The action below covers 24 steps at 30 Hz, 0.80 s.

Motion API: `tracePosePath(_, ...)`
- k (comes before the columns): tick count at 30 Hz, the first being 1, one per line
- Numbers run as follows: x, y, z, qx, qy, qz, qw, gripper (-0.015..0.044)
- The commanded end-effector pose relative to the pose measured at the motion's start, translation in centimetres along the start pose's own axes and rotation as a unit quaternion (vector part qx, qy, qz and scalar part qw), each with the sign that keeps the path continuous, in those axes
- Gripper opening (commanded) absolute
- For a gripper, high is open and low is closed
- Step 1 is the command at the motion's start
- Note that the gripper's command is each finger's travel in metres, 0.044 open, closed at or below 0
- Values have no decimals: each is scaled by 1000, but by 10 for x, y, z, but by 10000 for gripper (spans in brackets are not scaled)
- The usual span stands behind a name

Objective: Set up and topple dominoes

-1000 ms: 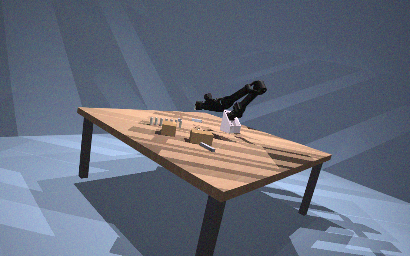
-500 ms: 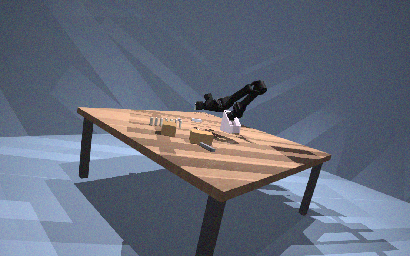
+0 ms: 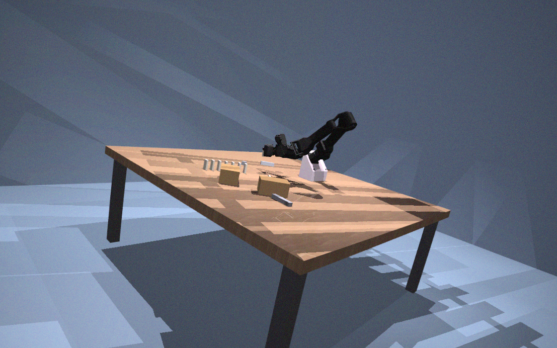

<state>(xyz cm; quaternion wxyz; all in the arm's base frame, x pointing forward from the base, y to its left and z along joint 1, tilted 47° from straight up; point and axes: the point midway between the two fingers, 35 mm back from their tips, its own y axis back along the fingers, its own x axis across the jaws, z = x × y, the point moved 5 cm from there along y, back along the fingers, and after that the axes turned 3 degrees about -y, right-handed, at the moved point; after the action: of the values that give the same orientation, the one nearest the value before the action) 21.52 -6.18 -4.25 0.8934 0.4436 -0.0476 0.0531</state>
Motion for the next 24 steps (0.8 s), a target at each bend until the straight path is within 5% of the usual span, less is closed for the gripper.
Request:
tracePosePath(1, 0, -2, -14, 0, 1, 0, 1000, 107)
tracePosePath(24, -13, -13, -74, -6, 4, -1, 1000, 107)
